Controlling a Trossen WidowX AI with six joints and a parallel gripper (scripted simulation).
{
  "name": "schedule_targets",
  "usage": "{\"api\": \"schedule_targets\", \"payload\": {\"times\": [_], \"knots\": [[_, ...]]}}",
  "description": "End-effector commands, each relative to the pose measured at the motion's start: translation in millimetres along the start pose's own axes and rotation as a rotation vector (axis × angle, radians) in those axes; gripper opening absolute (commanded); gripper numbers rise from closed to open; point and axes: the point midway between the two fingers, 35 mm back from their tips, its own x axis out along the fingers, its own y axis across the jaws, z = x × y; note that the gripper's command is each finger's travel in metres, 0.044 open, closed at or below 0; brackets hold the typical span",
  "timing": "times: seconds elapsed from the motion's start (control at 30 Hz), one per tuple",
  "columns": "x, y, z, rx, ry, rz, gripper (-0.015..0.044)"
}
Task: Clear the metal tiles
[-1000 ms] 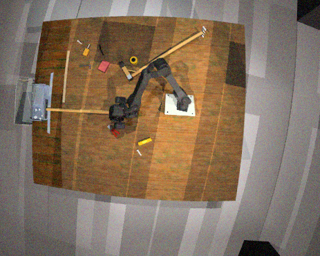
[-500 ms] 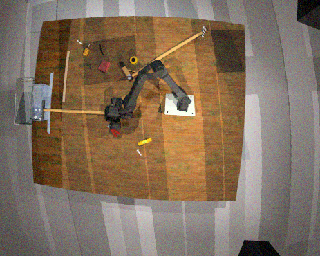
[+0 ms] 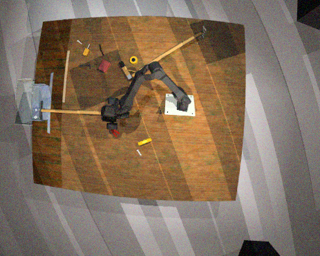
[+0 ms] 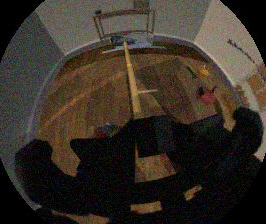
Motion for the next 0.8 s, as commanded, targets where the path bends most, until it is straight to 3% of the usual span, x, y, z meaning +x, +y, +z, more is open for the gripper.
{"api": "schedule_targets", "payload": {"times": [0.0, 0.77], "knots": [[4.0, 1.9, 7.0, -0.005, -0.004, 0.006, 0.0], [25.1, 1.5, 36.5, -0.003, -0.005, 0.006, 0.0]]}}
